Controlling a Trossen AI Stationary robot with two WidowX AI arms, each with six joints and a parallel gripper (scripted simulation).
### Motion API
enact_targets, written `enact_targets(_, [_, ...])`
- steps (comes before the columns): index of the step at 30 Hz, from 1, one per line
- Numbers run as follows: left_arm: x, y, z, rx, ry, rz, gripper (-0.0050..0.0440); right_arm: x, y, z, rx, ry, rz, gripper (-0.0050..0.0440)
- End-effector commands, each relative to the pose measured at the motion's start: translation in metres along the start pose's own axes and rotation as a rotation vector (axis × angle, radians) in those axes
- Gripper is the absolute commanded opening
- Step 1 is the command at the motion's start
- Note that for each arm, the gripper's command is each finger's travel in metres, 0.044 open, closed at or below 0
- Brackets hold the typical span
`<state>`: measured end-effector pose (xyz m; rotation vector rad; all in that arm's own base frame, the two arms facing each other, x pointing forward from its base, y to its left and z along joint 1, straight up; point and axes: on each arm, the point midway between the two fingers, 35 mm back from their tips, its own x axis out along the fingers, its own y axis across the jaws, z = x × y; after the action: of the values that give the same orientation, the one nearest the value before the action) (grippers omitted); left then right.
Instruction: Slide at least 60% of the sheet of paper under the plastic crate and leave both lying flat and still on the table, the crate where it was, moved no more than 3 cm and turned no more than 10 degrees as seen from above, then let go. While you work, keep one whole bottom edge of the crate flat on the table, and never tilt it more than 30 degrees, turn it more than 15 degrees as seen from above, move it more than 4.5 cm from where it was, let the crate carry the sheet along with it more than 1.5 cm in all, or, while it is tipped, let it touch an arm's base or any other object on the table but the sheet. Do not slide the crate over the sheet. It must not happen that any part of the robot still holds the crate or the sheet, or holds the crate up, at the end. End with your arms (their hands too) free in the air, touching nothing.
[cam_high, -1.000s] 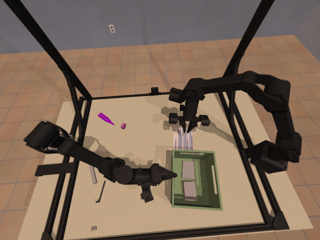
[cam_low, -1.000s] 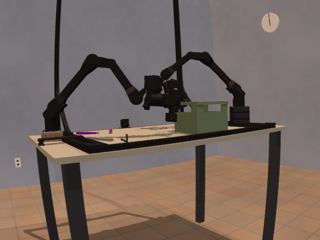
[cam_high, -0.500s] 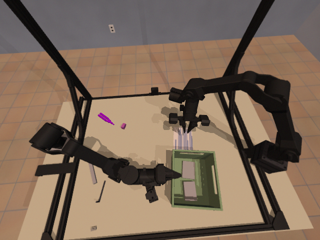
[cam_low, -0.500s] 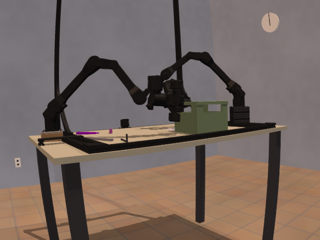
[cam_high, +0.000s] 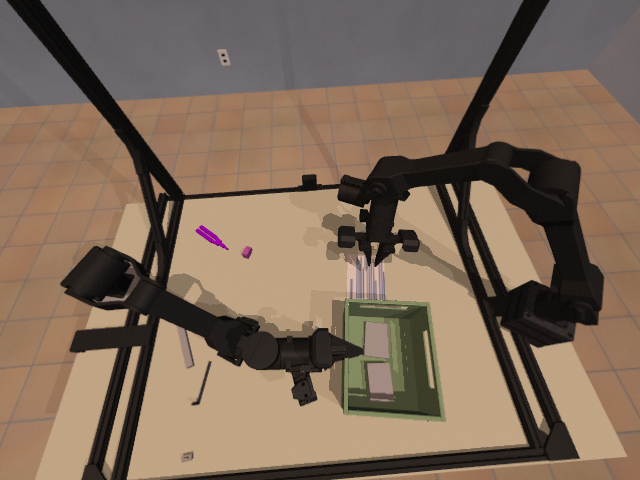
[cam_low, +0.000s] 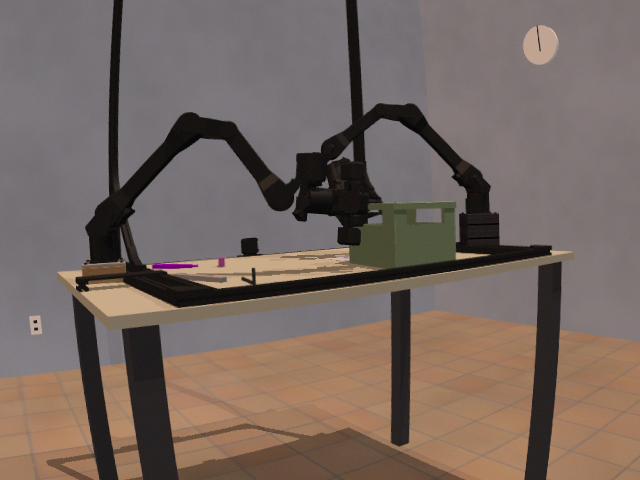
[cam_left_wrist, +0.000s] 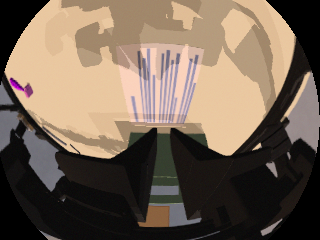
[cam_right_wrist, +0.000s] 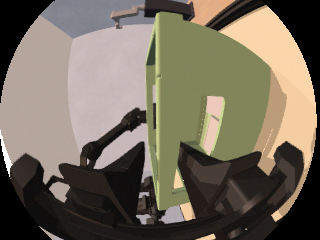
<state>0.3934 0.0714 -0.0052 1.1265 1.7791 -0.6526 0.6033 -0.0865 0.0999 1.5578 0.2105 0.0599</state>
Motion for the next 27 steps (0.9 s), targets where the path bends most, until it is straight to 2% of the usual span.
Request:
enact_targets(1, [0.0003, 0.0007, 0.0005, 0.005, 0.001, 0.003, 0.0060, 0.0006, -0.0042, 0.0008, 0.007, -0.006, -0.008, 0.0150])
enact_targets(4, [0.0003, 0.0007, 0.0005, 0.005, 0.001, 0.003, 0.0060, 0.0006, -0.0042, 0.0008, 0.007, -0.006, -0.008, 0.0150])
enact_targets(9, [0.0003, 0.0007, 0.0005, 0.005, 0.001, 0.003, 0.0060, 0.0001, -0.0007, 0.0000, 0.000, 0.000, -0.001, 0.0030])
enact_targets(13, [0.0003, 0.0007, 0.0005, 0.005, 0.001, 0.003, 0.0060, 0.0001, -0.0007, 0.0000, 0.000, 0.000, -0.001, 0.0010])
enact_targets(27, [0.0003, 0.0007, 0.0005, 0.005, 0.001, 0.003, 0.0060, 0.0001, -0.0007, 0.0000, 0.000, 0.000, -0.001, 0.0010])
